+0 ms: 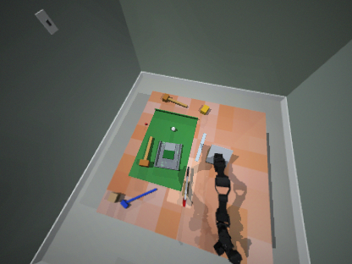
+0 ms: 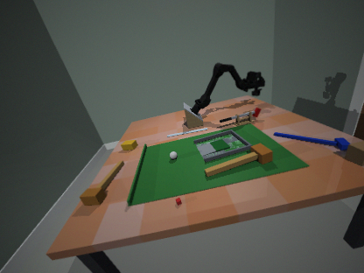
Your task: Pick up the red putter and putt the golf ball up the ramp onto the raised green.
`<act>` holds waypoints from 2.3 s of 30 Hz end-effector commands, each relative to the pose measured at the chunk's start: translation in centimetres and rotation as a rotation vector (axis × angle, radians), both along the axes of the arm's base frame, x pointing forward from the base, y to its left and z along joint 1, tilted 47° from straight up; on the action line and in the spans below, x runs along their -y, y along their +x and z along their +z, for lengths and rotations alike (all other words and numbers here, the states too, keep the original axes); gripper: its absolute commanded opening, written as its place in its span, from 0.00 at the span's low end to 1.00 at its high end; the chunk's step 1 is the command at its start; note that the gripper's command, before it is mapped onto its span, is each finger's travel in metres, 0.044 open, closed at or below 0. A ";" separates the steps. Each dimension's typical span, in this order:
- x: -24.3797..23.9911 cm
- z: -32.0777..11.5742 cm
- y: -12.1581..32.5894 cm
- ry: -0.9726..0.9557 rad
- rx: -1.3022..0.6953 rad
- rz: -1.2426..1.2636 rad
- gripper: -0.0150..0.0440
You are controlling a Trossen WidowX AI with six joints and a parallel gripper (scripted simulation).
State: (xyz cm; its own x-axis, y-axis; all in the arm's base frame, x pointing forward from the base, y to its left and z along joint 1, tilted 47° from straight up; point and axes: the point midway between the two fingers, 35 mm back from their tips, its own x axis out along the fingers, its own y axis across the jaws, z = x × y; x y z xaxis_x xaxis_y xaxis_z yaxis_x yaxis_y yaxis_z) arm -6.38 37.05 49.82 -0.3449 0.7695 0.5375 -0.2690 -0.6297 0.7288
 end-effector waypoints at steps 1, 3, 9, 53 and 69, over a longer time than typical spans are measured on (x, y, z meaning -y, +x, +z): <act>-1.1 -1.8 3.6 -0.046 0.162 -0.160 1.00; -1.5 -2.7 5.3 -0.073 0.236 -0.229 1.00; -2.0 -5.7 10.7 -0.168 0.455 -0.409 1.00; 25.7 -29.7 30.7 -0.858 1.347 -0.491 1.00; 29.2 -30.6 29.5 -0.817 1.354 -0.553 1.00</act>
